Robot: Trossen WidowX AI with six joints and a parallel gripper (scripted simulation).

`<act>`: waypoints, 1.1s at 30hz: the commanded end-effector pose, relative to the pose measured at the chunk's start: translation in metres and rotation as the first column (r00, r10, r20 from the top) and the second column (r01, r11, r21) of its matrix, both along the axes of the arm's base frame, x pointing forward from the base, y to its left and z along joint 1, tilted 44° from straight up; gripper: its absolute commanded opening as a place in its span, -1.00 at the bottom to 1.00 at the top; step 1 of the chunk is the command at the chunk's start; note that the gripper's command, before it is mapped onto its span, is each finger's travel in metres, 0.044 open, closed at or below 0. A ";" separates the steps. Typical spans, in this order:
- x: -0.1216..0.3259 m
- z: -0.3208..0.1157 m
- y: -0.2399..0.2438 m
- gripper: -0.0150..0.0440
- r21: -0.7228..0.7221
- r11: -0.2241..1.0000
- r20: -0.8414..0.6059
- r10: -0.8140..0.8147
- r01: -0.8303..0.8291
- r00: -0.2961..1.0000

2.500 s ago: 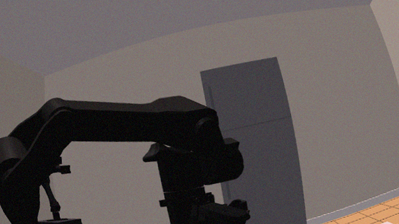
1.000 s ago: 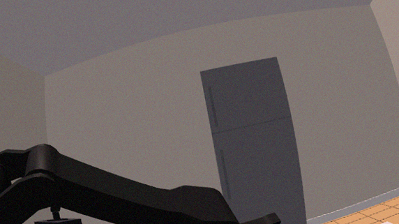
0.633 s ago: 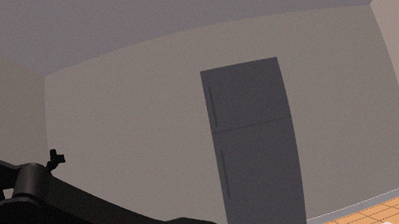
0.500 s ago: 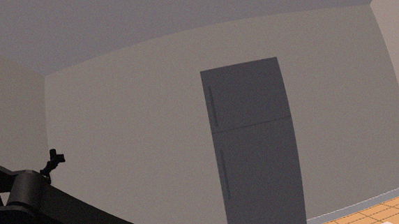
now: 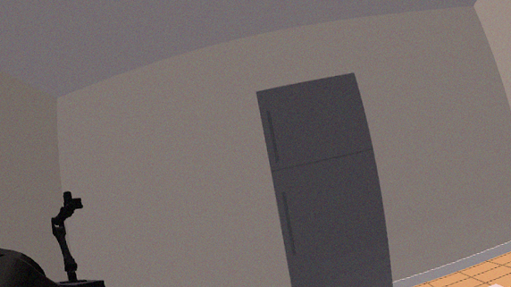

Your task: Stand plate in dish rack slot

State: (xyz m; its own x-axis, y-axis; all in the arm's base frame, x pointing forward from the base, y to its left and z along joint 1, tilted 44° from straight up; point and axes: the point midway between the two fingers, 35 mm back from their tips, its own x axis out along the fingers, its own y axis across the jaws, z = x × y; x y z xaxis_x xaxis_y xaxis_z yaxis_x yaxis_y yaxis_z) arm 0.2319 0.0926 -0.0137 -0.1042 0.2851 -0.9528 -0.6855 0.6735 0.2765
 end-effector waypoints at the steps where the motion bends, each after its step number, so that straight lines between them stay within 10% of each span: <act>1: 0.002 0.000 -0.002 -0.49 0.069 0.995 0.063 0.066 -0.071 0.996; 33: 0.007 0.012 -0.034 -0.49 0.062 0.787 0.745 0.373 -0.614 0.553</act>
